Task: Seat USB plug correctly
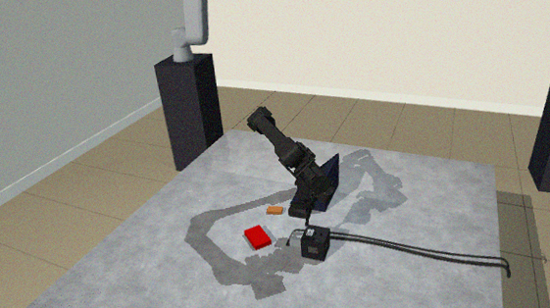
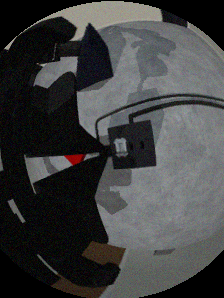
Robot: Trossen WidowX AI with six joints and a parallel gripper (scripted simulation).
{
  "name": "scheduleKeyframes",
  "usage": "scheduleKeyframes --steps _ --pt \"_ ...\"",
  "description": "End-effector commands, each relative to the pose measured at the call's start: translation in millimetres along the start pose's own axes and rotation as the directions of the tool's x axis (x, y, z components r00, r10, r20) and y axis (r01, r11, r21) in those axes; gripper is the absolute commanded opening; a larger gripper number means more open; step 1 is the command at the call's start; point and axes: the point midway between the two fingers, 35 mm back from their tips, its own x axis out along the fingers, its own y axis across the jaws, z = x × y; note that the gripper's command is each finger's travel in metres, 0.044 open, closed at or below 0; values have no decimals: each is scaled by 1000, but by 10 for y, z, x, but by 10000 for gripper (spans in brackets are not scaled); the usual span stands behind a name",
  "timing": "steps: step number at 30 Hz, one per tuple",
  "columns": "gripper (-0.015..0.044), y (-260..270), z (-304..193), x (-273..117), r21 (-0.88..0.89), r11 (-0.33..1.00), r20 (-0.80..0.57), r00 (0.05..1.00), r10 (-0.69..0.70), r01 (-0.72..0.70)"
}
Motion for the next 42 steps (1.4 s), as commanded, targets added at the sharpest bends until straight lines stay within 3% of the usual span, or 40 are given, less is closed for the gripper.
scheduleKeyframes --steps 1,42 --pt "0 3 10 4 -2 1000 8 1000 2 -2" --pt "0 1 36 52 4 1000 38 999 2 -2"
